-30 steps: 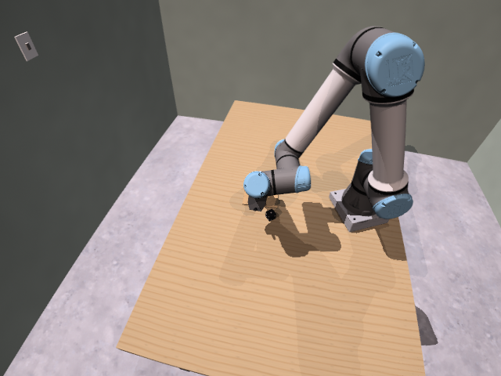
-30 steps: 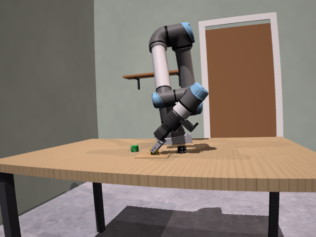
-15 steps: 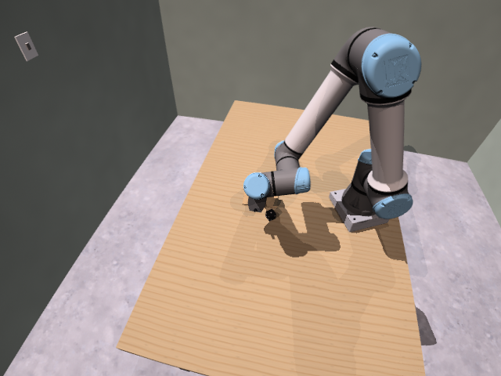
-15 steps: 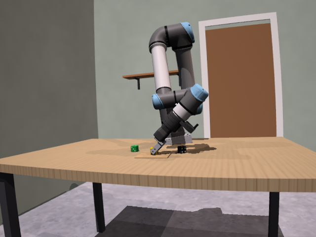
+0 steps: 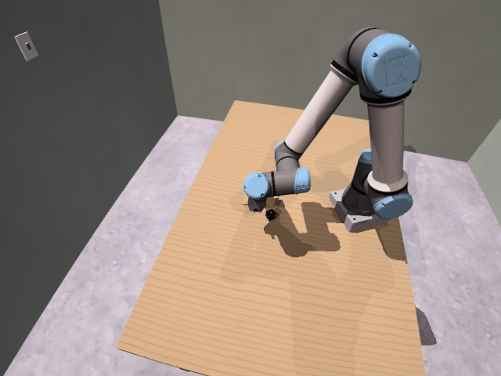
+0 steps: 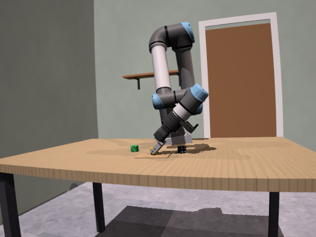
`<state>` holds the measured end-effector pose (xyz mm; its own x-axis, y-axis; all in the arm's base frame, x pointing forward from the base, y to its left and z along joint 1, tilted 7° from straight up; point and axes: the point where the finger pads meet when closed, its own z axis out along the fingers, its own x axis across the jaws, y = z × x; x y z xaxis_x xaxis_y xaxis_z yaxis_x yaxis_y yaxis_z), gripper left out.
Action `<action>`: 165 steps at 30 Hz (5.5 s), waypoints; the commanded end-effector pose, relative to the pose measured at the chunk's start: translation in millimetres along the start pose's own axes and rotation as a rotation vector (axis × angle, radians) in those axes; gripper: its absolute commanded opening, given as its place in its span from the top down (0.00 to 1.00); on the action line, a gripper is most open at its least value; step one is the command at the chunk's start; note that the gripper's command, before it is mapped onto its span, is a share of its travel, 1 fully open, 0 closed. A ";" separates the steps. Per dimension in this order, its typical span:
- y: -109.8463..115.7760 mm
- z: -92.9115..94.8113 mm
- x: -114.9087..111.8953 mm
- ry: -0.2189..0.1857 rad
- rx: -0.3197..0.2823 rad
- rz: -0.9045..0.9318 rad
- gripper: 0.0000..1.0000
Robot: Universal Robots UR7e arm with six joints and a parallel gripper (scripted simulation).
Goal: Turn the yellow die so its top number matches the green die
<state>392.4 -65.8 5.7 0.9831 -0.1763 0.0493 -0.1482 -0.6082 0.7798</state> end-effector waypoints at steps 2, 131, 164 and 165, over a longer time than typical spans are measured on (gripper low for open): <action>0.3 -0.3 0.4 0.001 0.000 0.001 0.13; 53.4 -46.8 -1.5 -0.011 0.427 -0.002 0.43; 57.1 -46.0 -0.3 -0.003 0.762 -0.002 0.43; 57.4 -46.2 -0.1 -0.001 0.771 -0.001 0.43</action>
<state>388.2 -64.2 78.1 0.9831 -0.1779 0.0428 -0.1827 -0.9671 0.1769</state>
